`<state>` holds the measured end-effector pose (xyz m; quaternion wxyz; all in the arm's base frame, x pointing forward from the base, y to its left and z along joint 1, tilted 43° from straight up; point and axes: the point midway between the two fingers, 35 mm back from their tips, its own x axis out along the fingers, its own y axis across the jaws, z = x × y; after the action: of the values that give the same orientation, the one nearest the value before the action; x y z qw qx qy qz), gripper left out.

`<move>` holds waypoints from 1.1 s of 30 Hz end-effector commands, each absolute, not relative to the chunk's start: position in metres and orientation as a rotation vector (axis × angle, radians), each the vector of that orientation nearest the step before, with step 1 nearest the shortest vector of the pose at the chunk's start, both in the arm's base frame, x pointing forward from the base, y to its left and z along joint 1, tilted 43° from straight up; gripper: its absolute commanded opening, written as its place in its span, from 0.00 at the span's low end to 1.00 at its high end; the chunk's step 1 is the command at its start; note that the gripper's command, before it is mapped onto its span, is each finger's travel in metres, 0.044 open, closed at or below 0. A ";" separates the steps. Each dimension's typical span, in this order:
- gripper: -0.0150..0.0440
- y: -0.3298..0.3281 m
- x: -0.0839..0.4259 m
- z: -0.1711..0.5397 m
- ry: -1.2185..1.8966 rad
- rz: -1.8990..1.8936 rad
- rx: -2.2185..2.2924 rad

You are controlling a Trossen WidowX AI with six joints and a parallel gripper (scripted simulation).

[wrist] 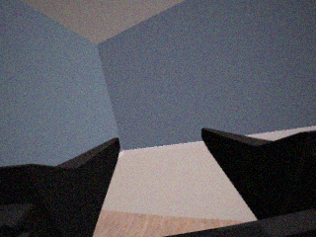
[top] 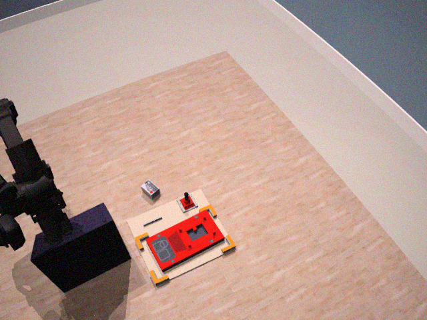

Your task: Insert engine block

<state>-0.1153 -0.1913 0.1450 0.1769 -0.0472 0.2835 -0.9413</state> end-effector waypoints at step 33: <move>1.00 -0.296 0.080 0.097 0.528 -1.685 0.080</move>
<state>0.0589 -0.2946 0.1034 0.6015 0.0149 0.2315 -0.7645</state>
